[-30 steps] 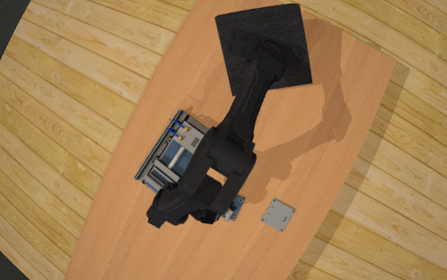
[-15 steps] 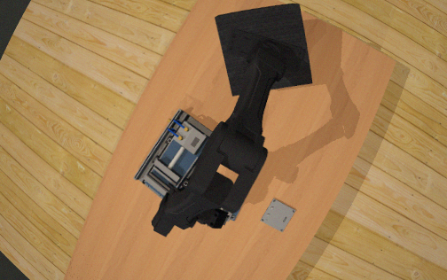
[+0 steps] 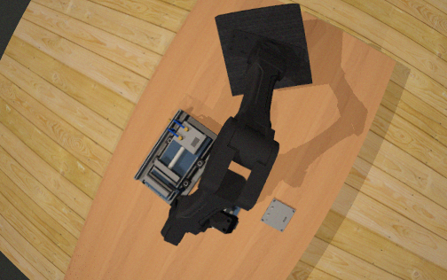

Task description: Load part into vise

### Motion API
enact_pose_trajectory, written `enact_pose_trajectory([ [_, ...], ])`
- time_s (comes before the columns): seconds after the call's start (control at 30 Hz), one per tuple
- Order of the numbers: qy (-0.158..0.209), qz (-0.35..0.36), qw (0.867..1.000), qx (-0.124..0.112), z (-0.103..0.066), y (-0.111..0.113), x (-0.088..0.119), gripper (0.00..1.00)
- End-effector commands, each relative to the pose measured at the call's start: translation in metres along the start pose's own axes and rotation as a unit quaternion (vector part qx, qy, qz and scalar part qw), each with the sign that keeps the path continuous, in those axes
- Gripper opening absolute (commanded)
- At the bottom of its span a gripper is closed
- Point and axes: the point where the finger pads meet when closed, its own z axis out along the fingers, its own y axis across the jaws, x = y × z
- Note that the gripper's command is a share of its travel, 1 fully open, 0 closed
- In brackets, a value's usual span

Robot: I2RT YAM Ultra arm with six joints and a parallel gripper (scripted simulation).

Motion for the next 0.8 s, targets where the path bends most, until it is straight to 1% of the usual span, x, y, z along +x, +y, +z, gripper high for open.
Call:
enact_pose_trajectory([
  [0.0,0.024,-0.007,0.999,0.026,-0.0152,-0.0131,-0.0066,0.0],
  [0.07,0.035,-0.001,0.999,0.017,-0.0106,-0.0054,-0.0056,0.0],
  [0.17,0.054,-0.006,0.998,0.024,-0.0145,-0.0123,-0.0084,0.0],
  [0.27,0.072,-0.001,0.997,0.017,-0.0114,-0.0059,-0.0062,0.0],
  [0.37,0.089,-0.004,0.996,0.022,-0.0148,-0.0116,-0.0089,0.0],
  [0.43,0.1,-0.002,0.995,0.02,-0.0139,-0.0096,-0.0082,0.0],
  [0.5,0.1,-0.002,0.995,0.02,-0.0139,-0.0096,-0.0082,0.0],
  [0.53,0.108,0.004,0.994,0.024,-0.0177,-0.0104,-0.0028,0.0],
  [0.6,0.115,-0.001,0.993,0.019,-0.0137,-0.0089,-0.0082,0.0],
  [0.77,0.138,0.0,0.99,0.019,-0.0146,-0.0091,-0.009,0.0],
])
